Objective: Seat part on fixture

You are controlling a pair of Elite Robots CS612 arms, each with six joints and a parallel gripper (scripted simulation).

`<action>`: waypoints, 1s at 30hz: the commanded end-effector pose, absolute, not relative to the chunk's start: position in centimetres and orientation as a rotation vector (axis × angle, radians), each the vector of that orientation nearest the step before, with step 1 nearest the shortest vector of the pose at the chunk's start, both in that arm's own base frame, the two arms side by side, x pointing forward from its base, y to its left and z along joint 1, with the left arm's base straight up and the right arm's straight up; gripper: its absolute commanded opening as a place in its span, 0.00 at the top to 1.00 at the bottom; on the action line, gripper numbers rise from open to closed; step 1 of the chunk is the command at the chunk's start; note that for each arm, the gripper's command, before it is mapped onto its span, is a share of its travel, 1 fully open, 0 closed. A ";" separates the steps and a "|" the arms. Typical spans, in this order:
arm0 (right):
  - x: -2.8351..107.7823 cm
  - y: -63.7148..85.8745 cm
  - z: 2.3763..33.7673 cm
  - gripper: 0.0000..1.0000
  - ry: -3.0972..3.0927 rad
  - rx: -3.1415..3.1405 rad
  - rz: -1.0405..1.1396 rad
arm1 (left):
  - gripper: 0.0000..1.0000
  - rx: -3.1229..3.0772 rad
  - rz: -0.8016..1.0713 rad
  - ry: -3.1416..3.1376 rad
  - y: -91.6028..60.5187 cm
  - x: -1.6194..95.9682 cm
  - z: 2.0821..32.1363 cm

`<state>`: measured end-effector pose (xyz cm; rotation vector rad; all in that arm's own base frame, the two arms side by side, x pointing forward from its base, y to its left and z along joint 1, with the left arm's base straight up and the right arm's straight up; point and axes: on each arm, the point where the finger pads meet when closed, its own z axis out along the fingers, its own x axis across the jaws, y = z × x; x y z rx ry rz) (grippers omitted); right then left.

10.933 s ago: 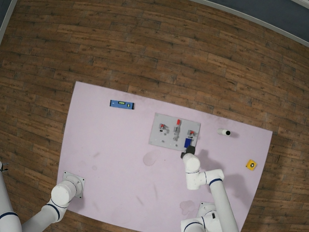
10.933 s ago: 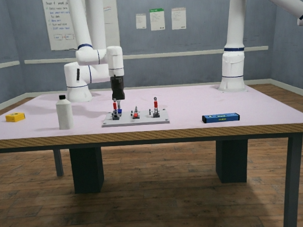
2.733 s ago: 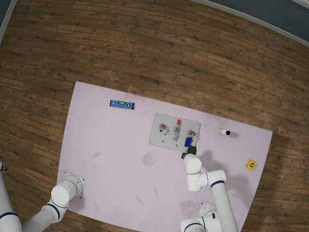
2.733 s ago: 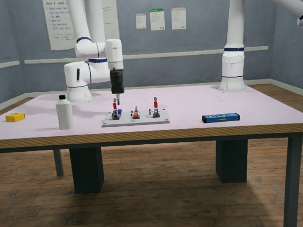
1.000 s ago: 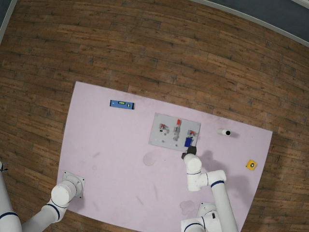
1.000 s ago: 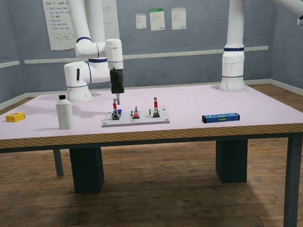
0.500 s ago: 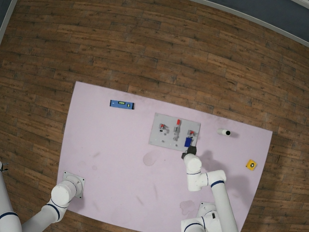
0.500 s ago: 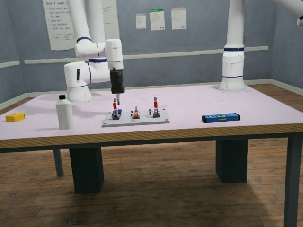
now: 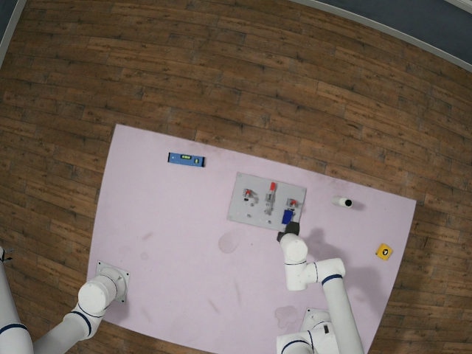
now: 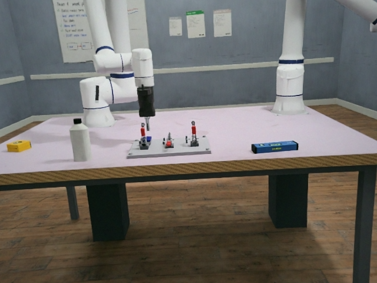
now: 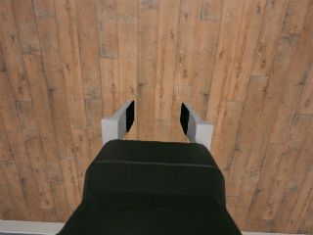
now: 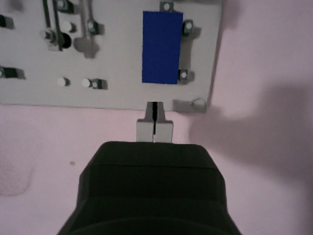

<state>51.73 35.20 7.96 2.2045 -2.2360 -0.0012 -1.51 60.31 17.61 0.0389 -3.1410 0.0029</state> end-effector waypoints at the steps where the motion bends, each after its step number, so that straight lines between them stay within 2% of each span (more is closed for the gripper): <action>1: 52.4 35.6 8.0 1.00 -2.237 2.206 0.000 | 0.00 0.039 0.000 -3.141 60.4 -1.5 17.7; 30: 57.9 39.6 8.0 1.00 -2.237 2.206 0.000 | 0.00 0.039 0.000 -3.141 60.4 -1.5 17.7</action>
